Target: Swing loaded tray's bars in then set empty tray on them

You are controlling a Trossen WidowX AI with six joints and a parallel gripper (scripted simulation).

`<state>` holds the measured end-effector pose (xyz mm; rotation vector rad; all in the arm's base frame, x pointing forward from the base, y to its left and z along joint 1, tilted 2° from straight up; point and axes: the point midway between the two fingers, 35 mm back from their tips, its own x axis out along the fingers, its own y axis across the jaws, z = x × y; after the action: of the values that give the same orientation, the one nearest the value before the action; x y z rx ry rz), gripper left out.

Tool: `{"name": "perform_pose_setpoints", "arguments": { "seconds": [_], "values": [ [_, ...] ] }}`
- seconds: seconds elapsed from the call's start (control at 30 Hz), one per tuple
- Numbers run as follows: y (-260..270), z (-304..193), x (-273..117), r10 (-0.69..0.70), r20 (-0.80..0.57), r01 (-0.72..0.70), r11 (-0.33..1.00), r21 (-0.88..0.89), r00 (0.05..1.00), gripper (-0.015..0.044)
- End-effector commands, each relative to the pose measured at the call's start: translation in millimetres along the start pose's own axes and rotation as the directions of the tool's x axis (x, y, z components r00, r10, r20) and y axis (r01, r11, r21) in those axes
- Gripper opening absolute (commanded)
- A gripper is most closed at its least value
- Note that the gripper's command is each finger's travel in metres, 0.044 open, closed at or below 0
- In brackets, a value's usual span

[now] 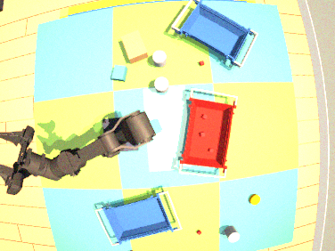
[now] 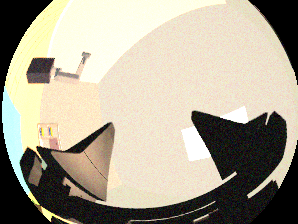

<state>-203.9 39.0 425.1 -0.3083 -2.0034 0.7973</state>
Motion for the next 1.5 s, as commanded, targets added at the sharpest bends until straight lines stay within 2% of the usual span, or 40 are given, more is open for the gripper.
{"name": "perform_pose_setpoints", "arguments": {
  "seconds": [0.0, 0.23, 0.37, 0.5, 0.63, 0.83, 1.03, 1.23, 1.47],
  "values": [
    [0, 0, 0, 0.000, 0.000, 0.000, 1.000, 0.000, 1.000, 0.0374],
    [-1, 2, 0, -0.003, 0.009, 0.003, 1.000, 0.006, 1.000, 0.0190],
    [-28, 44, -4, -0.063, 0.181, 0.038, 0.990, 0.138, 0.981, 0.0086],
    [-64, 90, -22, -0.148, 0.378, 0.034, 0.956, 0.292, 0.914, 0.0086],
    [-102, 129, -52, -0.241, 0.545, -0.016, 0.905, 0.425, 0.803, 0.0086],
    [-160, 169, -117, -0.377, 0.732, -0.162, 0.821, 0.548, 0.567, 0.0086],
    [-212, 184, -200, -0.483, 0.833, -0.345, 0.759, 0.552, 0.269, 0.0086],
    [-250, 171, -294, -0.536, 0.843, -0.497, 0.746, 0.443, -0.053, 0.0086],
    [-271, 128, -401, -0.517, 0.757, -0.552, 0.795, 0.252, -0.399, 0.0086]
  ]
}}
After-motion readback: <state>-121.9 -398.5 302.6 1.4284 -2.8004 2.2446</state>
